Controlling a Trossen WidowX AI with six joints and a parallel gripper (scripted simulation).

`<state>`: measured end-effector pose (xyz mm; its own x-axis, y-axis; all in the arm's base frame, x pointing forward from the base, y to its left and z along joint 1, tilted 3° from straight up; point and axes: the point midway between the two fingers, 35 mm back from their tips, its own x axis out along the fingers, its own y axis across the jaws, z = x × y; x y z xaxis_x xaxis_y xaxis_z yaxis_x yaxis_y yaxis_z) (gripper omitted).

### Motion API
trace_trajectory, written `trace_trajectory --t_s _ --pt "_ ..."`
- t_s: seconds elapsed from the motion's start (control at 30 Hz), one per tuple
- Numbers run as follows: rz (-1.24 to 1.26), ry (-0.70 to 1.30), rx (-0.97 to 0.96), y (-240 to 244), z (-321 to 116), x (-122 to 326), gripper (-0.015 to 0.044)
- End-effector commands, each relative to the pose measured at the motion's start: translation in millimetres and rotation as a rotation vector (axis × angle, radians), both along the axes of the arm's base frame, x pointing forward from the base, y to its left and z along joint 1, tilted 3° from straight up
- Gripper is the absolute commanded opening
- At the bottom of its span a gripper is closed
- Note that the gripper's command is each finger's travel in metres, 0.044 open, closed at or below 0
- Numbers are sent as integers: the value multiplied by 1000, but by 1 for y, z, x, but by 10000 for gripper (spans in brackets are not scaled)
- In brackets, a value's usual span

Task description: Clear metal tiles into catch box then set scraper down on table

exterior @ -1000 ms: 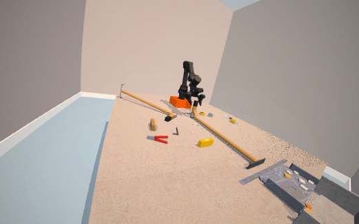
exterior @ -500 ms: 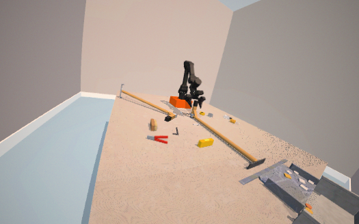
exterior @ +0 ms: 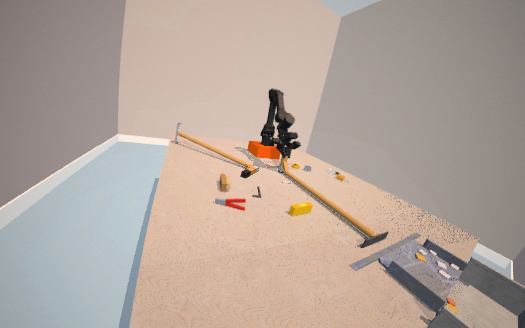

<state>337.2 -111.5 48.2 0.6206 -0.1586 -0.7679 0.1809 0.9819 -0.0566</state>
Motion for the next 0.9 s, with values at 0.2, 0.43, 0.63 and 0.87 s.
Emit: trace_trajectory --t_s 0.2,0.43,0.63,0.87 --pt "0 0 0 0 0 0 0" --pt "0 0 0 1 2 0 0" --pt "0 2 2 8 1 2 0" --pt "0 5 3 18 1 3 0"
